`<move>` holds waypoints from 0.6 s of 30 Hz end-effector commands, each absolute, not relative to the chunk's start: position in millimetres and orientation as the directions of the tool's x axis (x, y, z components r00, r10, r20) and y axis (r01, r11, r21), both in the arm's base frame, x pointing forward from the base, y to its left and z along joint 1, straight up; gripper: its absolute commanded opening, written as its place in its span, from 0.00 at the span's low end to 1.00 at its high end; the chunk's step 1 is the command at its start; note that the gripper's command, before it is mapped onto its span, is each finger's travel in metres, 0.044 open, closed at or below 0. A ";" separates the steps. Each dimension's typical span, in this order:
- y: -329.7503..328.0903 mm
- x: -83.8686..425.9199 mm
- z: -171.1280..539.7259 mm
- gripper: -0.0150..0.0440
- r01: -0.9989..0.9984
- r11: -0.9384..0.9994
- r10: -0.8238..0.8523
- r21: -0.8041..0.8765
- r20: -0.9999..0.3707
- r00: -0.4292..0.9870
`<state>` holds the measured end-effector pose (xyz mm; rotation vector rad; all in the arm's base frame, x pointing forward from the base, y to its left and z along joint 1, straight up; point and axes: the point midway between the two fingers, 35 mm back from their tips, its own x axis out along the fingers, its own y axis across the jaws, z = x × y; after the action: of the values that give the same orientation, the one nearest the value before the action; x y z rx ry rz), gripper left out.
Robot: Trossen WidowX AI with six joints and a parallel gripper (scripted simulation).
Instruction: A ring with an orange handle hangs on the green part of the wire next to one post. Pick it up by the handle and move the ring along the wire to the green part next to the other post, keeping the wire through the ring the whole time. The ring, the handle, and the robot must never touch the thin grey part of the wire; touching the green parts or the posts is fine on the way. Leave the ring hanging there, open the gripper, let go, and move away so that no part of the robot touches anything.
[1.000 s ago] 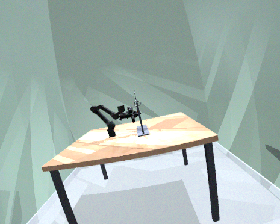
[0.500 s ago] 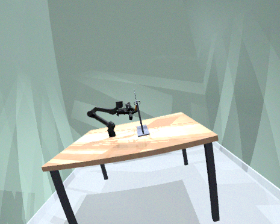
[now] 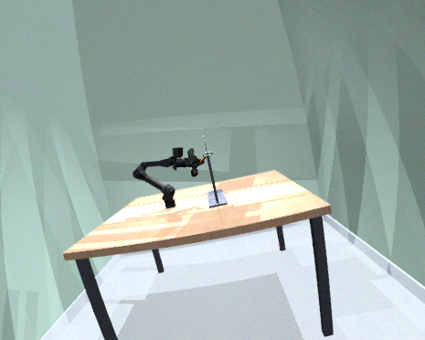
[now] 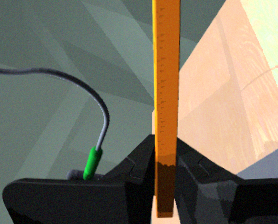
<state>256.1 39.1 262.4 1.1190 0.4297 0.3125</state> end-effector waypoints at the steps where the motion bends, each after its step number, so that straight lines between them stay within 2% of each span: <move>1: 40.2 249.9 275.7 0.00 -0.028 0.346 0.497 0.938 -0.158 0.853; 18: 46.5 245.0 331.9 0.00 0.005 -0.018 0.556 1.000 0.006 0.831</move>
<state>245.7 45.9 321.4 1.4908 0.4665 0.4437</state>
